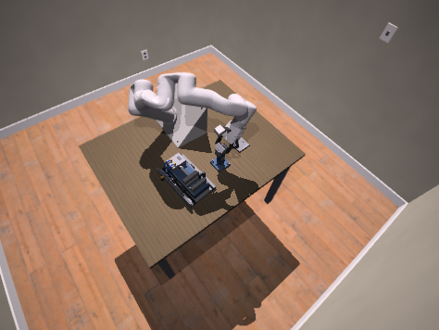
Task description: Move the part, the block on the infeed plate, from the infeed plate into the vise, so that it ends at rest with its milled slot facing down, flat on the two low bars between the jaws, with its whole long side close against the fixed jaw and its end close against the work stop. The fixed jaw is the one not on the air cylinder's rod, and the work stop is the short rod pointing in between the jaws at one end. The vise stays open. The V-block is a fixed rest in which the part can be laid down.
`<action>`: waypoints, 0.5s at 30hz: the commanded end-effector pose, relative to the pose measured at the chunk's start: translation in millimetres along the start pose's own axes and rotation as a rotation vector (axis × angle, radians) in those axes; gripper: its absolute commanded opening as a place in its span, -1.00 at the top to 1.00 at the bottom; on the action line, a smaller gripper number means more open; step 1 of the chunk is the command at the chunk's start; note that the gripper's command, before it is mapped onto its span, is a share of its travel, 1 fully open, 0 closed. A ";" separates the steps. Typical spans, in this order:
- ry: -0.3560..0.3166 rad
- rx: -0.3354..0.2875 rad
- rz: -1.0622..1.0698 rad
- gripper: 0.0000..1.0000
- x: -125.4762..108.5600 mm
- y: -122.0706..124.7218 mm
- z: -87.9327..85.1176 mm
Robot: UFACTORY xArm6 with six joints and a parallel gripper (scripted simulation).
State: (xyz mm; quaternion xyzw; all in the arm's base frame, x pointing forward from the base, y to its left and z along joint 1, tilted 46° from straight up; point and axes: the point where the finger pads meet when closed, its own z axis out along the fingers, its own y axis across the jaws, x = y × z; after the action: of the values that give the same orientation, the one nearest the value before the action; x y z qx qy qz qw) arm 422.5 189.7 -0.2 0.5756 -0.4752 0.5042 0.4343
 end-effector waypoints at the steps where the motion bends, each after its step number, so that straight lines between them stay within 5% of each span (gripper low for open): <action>1: 0.017 0.002 0.003 -0.78 0.6 -0.7 -1.5; 15: 0.074 0.001 0.003 -0.78 -0.1 -0.7 -1.5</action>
State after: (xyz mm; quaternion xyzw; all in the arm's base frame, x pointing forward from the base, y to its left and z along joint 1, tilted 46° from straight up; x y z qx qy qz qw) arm 422.6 189.9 -0.8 0.5579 -0.4602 0.5236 0.4502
